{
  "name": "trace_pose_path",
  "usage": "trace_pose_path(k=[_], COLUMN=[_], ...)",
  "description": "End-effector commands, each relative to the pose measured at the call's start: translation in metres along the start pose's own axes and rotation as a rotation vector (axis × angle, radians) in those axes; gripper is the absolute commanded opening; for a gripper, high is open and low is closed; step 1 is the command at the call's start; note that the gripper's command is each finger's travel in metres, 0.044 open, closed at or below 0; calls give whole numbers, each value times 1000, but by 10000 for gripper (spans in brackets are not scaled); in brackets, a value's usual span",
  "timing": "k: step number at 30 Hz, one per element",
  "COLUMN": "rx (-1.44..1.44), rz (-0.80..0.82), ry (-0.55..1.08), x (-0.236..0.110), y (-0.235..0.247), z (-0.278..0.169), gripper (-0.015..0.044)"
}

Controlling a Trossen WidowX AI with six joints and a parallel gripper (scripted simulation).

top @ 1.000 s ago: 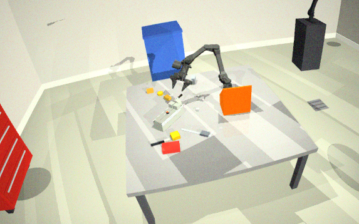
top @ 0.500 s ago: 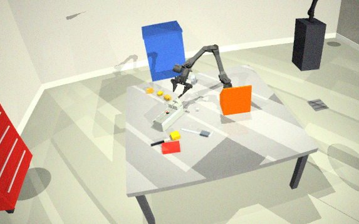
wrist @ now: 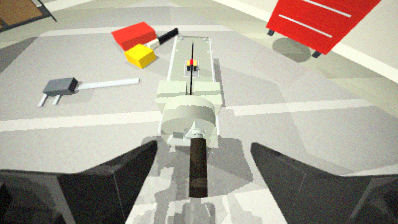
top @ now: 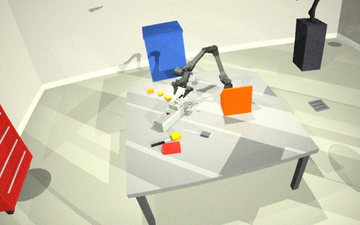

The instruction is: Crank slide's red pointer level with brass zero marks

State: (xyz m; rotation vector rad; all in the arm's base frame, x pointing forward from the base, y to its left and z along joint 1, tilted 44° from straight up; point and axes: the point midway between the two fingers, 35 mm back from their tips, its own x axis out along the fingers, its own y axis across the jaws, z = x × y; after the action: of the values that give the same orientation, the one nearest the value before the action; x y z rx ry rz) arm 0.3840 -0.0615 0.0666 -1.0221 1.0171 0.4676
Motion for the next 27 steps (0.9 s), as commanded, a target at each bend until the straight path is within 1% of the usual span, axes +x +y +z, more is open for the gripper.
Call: trace_pose_path(k=[1, 18, 27], rx=[-7, -8, -8], rz=[14, 13, 13], ry=[1, 2, 2], x=[9, 25, 25], y=[4, 6, 6], z=[-6, -24, -24], gripper=[440, 440, 204])
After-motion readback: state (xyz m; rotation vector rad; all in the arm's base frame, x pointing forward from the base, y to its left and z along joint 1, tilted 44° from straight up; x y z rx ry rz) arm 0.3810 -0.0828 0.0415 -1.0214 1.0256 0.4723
